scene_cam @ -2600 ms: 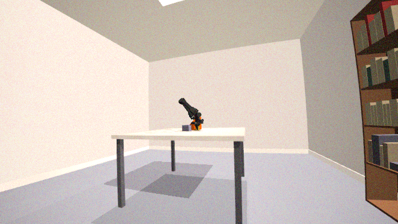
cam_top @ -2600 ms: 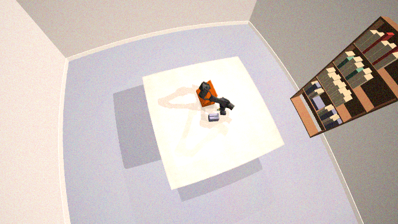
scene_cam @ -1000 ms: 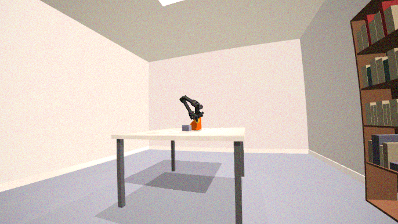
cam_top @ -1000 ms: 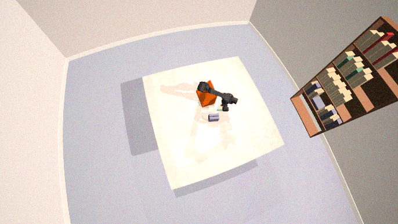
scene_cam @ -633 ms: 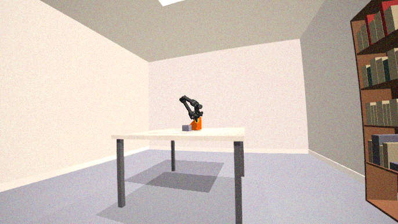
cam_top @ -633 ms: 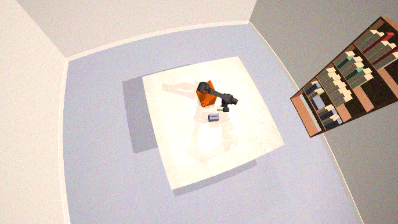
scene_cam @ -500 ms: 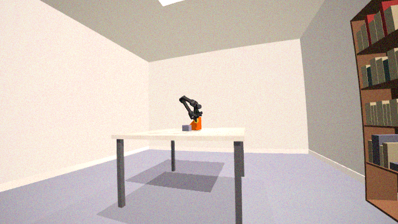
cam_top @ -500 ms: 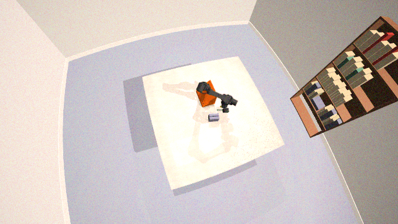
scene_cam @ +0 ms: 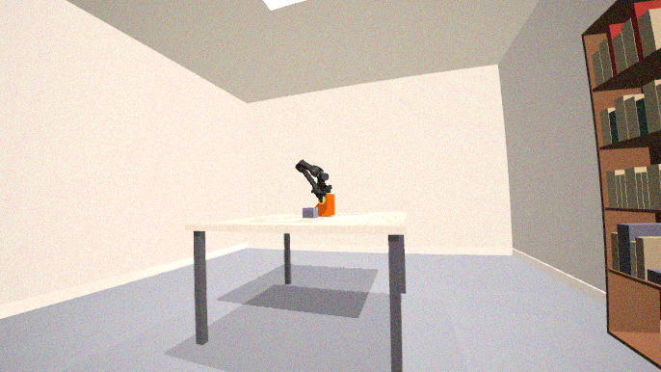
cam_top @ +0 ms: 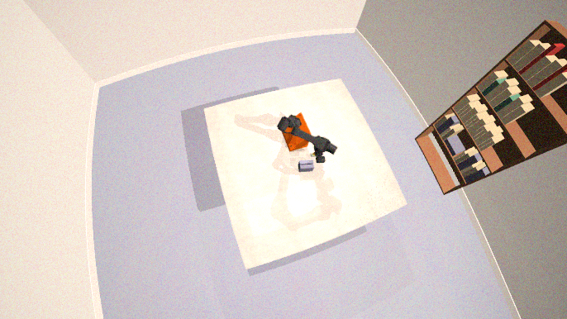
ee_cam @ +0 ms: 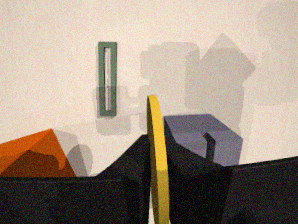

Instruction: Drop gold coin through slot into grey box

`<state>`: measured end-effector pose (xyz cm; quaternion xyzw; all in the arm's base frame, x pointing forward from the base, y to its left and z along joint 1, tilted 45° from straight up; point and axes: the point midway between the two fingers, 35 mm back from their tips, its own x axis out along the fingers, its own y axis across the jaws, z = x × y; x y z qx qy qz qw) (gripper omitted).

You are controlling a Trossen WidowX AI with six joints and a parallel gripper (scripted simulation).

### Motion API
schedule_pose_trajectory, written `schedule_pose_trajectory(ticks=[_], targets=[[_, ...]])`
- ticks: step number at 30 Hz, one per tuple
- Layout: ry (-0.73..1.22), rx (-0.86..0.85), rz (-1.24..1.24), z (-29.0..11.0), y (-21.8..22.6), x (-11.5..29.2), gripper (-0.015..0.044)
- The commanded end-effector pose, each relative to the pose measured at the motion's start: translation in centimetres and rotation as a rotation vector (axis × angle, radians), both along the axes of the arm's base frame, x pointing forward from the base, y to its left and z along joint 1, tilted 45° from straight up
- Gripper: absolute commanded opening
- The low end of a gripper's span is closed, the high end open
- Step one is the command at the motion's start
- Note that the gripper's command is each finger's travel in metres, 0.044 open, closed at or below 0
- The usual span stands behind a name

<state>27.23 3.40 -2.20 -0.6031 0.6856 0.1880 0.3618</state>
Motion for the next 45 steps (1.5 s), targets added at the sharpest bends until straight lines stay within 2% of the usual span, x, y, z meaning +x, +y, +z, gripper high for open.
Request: schedule_pose_trajectory(ticks=[1, 31, 45], targets=[[-0.004, -0.001, 0.003, 0.7, -0.6, 0.6, 0.0], [-0.005, -0.017, -0.001, 5.5, -5.8, 3.2, 0.0], [-0.003, -0.014, -0.004, 5.2, -5.6, 3.0, 0.0]])
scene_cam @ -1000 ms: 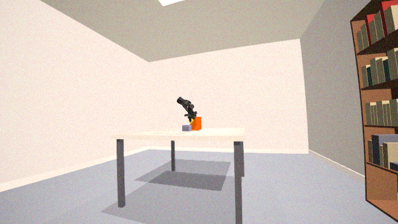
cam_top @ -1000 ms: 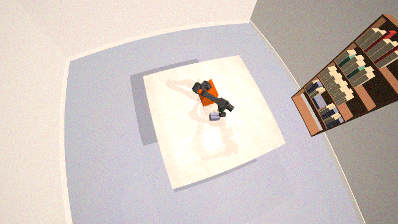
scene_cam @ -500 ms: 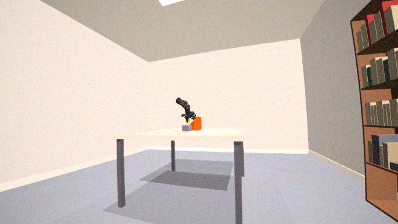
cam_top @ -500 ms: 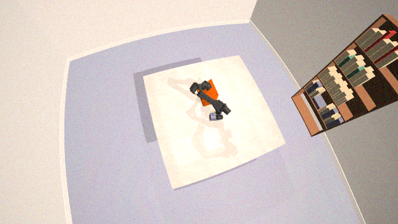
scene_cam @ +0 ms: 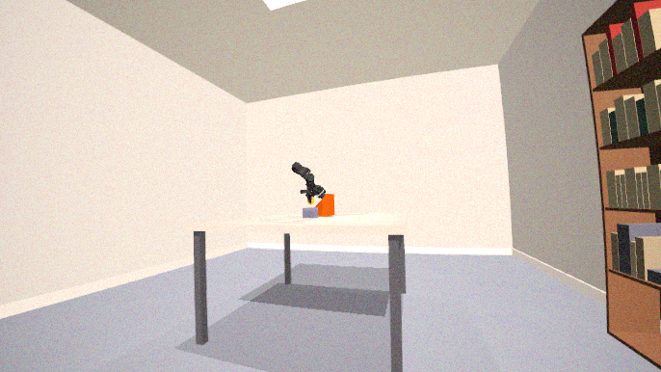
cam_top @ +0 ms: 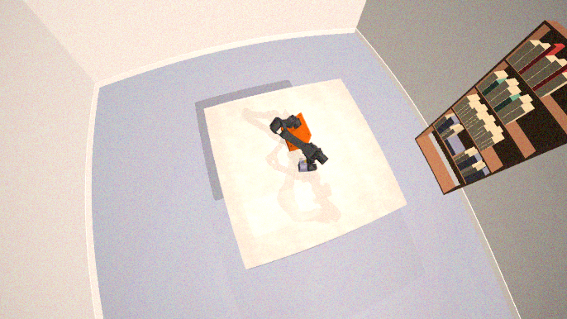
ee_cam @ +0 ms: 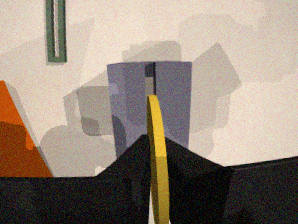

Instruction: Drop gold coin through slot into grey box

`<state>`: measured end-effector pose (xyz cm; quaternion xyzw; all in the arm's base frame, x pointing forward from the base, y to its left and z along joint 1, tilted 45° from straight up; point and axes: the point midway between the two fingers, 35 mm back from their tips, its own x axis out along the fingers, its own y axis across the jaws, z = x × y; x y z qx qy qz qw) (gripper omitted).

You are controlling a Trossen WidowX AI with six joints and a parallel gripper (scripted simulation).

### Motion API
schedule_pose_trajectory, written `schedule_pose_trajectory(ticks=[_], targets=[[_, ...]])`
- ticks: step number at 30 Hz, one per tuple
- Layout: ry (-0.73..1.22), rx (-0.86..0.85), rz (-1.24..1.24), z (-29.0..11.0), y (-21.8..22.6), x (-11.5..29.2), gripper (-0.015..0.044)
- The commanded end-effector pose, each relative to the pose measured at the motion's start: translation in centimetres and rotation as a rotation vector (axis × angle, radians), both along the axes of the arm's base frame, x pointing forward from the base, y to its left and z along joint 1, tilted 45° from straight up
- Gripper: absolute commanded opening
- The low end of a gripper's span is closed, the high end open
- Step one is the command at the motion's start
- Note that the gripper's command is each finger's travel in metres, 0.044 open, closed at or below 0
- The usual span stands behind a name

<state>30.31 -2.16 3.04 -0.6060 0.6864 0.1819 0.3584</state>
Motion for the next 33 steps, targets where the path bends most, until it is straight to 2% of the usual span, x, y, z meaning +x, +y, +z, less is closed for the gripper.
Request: schedule_pose_trajectory(ticks=[1, 33], targets=[[0.0, 0.001, -0.004, -0.07, -0.02, -0.05, 0.0], [0.004, 0.003, 0.0, 0.11, -0.71, 0.03, 0.0]])
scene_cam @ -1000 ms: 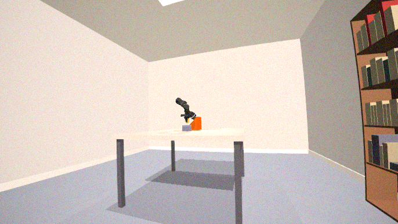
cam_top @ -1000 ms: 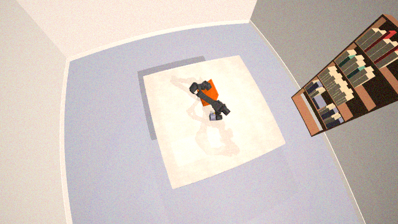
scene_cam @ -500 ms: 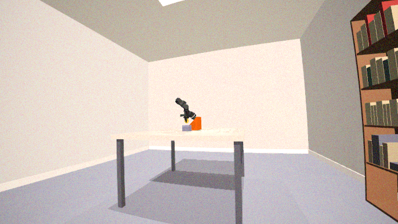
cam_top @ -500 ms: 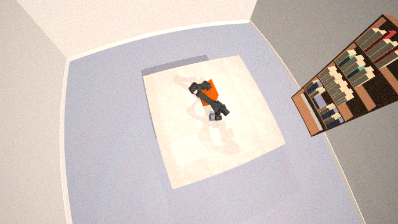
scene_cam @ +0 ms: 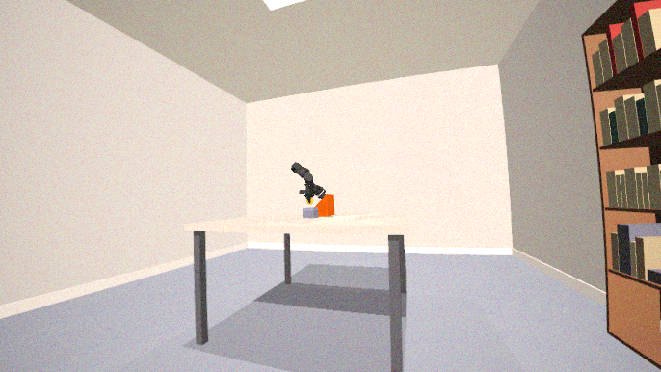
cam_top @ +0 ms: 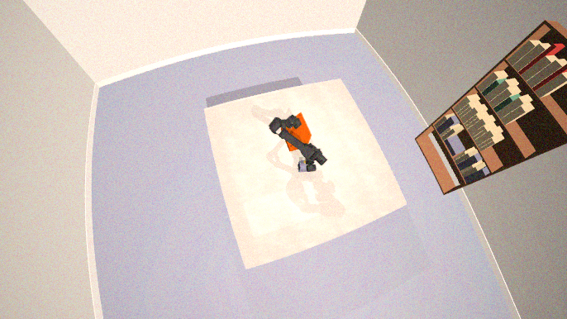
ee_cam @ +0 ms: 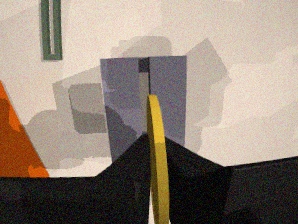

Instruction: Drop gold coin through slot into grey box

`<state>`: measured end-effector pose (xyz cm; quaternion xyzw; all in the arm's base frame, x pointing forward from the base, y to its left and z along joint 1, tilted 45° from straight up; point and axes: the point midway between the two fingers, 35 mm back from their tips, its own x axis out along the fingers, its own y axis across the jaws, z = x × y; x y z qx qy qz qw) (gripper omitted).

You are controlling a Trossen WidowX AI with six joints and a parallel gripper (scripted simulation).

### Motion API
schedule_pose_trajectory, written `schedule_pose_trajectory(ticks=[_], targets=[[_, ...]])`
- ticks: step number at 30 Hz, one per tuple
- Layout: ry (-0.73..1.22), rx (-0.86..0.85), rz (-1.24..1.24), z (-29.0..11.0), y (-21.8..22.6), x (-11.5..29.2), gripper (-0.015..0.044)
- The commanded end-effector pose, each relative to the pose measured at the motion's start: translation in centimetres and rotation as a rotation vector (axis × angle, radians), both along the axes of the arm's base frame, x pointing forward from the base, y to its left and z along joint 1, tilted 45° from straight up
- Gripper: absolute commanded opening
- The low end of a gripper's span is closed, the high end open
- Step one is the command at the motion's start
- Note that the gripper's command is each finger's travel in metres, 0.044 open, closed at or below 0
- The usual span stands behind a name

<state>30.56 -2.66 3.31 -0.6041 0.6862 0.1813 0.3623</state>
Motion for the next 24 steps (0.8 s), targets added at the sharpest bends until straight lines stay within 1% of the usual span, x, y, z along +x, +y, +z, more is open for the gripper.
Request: schedule_pose_trajectory(ticks=[1, 24], targets=[[0.01, -0.003, 0.005, -0.19, -0.26, -0.26, 0.0], [0.011, -0.003, 0.006, -0.97, -1.03, -0.21, 0.0]])
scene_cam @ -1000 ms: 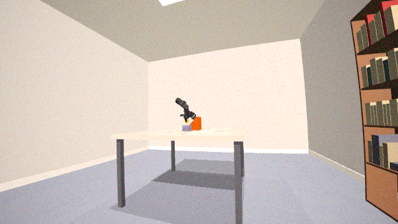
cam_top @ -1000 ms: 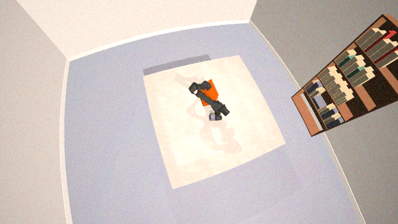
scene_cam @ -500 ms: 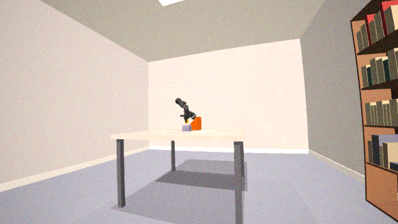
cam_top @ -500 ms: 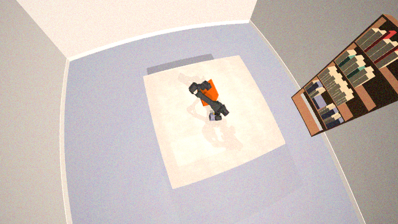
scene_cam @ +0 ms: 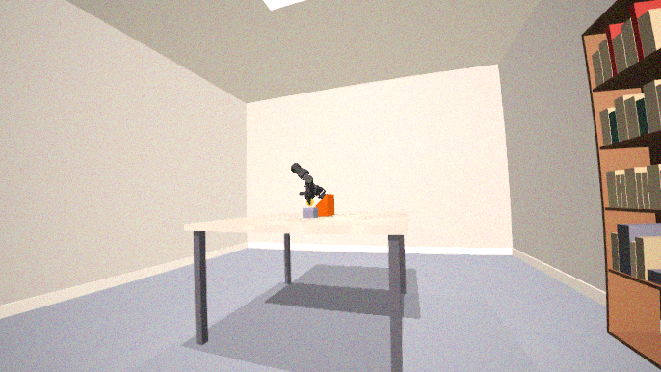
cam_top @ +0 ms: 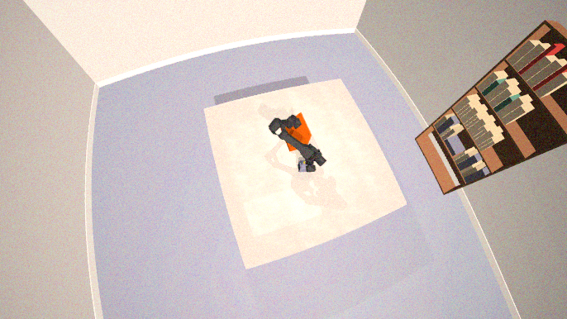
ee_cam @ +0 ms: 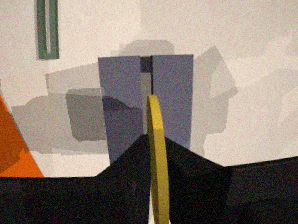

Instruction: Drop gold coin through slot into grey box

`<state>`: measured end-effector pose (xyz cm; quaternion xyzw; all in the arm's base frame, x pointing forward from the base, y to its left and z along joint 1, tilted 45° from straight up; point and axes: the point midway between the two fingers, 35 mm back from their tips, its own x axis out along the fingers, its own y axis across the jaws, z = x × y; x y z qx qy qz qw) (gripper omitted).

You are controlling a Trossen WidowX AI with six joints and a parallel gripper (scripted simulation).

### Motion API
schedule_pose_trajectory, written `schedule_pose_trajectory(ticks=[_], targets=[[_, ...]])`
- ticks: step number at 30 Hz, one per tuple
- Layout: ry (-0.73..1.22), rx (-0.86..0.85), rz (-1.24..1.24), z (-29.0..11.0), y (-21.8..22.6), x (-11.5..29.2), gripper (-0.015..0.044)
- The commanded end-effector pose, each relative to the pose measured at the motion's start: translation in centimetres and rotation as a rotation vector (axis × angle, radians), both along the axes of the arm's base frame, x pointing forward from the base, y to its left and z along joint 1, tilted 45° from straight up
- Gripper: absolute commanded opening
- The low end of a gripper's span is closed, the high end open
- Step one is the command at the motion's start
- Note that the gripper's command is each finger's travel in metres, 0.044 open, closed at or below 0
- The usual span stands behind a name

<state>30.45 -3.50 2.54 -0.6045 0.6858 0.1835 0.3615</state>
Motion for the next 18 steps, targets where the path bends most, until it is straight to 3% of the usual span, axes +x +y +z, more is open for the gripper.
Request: schedule_pose_trajectory(ticks=[1, 9, 15, 18], targets=[[0.007, -0.005, 0.003, -0.22, -0.22, -0.1, 0.0], [0.007, -0.005, 0.003, -0.46, -0.52, -0.14, 0.0], [0.0, 0.0, 0.0, -0.29, -0.29, -0.01, 0.0157], [0.0, 0.0, 0.0, -0.29, -0.29, -0.01, 0.0161]])
